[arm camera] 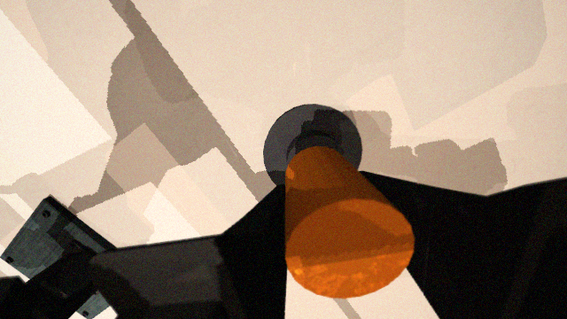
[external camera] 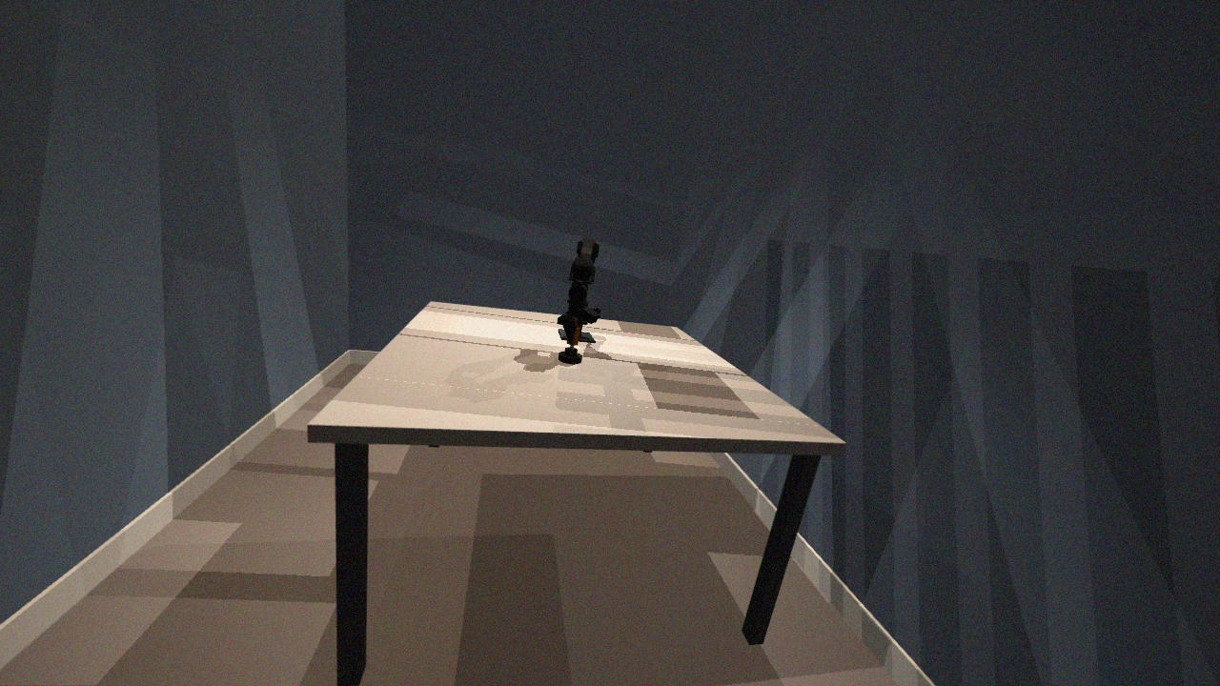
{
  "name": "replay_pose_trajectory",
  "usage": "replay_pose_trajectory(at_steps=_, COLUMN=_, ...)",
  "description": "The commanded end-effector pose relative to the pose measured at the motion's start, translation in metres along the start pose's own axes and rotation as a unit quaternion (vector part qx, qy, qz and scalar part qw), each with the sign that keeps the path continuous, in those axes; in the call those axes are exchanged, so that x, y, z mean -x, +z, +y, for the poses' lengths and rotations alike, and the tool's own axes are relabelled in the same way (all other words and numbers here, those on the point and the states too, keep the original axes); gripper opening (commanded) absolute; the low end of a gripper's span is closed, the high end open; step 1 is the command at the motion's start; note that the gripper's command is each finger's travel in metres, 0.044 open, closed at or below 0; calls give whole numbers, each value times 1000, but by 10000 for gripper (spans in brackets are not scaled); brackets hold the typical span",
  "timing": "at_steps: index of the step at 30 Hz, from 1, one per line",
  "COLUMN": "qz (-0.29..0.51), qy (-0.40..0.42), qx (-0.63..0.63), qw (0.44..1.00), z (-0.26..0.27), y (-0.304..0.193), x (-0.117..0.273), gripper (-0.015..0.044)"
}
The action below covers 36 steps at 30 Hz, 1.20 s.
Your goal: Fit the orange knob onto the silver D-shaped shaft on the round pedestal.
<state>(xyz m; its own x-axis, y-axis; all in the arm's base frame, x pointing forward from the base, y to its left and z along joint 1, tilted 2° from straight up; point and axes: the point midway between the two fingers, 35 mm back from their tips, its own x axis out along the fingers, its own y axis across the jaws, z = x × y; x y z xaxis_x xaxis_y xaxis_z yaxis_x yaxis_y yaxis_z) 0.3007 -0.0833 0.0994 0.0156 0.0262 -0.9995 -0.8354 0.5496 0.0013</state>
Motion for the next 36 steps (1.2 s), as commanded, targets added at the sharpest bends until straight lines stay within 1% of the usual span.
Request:
replay_pose_trajectory(at_steps=1, qz=-2, qy=-4, qx=-3, qw=1000, z=0, y=0, x=-1, gripper=0)
replay_pose_trajectory(at_steps=24, qz=-2, qy=-4, qx=-3, qw=1000, z=-3, y=1, x=2, gripper=0)
replay_pose_trajectory(at_steps=28, qz=-2, qy=-4, qx=-28, qw=1000, z=-5, y=2, x=4, gripper=0)
replay_pose_trajectory(at_steps=36, qz=-2, qy=-4, qx=-29, qw=1000, z=-9, y=2, x=0, gripper=0)
